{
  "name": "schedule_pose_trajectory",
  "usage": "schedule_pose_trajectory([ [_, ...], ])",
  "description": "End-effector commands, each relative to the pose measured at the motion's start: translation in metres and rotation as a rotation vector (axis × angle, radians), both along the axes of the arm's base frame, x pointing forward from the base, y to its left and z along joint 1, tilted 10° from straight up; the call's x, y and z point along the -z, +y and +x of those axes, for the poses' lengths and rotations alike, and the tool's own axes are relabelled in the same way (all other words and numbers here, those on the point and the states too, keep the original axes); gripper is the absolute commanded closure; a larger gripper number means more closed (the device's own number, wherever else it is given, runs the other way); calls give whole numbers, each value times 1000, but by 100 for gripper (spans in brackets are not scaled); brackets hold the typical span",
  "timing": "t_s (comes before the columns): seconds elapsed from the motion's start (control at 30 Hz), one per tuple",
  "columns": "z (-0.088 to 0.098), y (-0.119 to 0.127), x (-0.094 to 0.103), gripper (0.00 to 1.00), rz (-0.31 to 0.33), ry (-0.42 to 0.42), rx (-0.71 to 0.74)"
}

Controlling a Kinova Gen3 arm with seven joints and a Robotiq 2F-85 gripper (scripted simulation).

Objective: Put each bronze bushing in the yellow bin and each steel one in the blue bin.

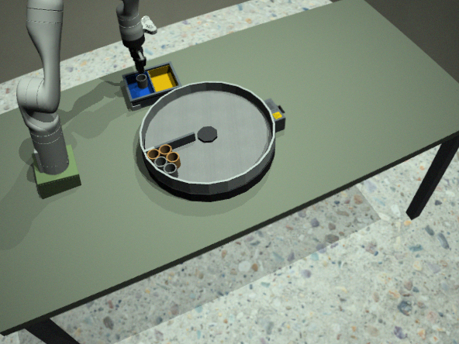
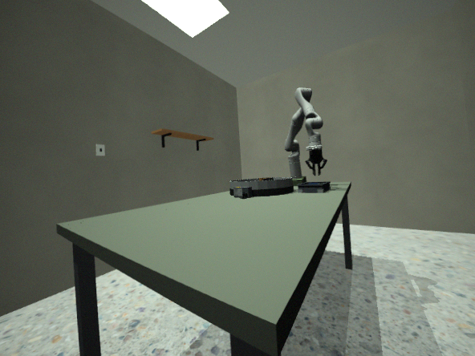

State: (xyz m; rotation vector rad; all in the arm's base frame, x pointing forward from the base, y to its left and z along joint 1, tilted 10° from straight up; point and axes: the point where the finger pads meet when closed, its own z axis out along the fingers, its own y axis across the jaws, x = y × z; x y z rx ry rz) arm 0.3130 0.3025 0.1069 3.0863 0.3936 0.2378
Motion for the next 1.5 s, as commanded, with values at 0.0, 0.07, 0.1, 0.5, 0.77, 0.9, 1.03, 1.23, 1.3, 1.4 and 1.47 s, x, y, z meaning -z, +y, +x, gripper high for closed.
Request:
schedule_pose_trajectory([
  [0.0,-4,10,-23,81,26,-11,-14],
  [0.07,-5,9,-33,81,26,-11,-14],
  [0.1,-5,9,-33,81,26,-11,-14],
  [0.5,-11,9,-65,81,26,-11,-14],
  [0.77,-10,8,-64,81,23,-10,-13],
  [0.9,-10,8,-64,81,23,-10,-13],
  [1.03,-10,8,-64,81,23,-10,-13],
  [1.23,-10,8,-64,81,23,-10,-13],
  [1.3,-10,8,-64,81,23,-10,-13],
  [1.4,-10,8,-64,81,23,-10,-13],
  [1.47,-10,8,-64,81,23,-10,-13],
])
